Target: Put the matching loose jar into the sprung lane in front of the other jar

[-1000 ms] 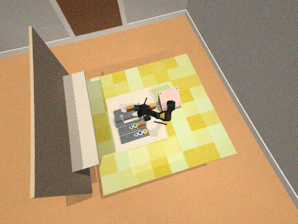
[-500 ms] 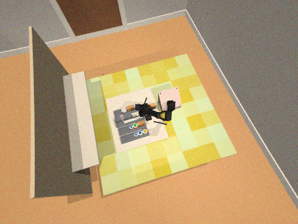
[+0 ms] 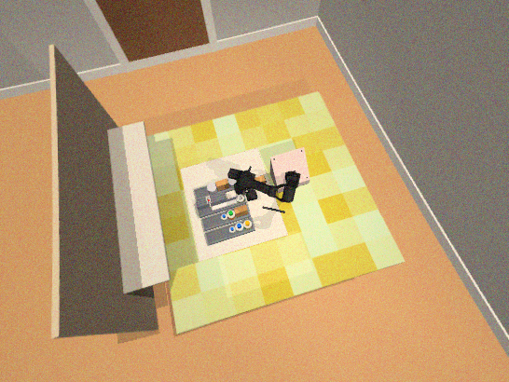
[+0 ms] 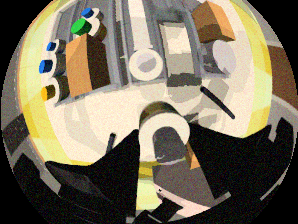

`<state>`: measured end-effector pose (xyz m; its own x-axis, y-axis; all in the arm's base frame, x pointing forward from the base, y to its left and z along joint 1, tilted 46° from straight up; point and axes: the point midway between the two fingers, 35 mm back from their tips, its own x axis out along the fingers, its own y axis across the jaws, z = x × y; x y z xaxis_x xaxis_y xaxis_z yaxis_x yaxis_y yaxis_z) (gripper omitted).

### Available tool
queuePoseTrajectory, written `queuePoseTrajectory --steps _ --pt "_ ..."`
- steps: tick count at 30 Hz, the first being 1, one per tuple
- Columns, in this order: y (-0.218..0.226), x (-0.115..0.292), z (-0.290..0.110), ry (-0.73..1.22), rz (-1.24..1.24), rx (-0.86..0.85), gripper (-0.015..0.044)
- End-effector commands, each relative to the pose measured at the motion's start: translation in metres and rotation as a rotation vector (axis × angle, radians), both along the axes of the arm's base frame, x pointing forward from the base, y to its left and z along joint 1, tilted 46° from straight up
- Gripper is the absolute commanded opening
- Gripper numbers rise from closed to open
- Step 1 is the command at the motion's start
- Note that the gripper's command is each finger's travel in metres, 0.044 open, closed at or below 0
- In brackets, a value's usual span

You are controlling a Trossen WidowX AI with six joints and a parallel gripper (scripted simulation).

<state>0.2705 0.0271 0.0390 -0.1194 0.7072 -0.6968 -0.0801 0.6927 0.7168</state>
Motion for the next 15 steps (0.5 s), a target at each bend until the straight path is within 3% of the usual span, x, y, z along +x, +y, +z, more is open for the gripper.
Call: queuePoseTrajectory --steps 1,8,15 --pt "-0.021 0.005 0.02 -0.028 0.003 -0.007 0.0" --pt "-0.022 0.006 0.021 -0.032 0.005 -0.007 0.0" --pt "0.007 0.011 -0.001 -0.045 0.016 -0.005 0.0"
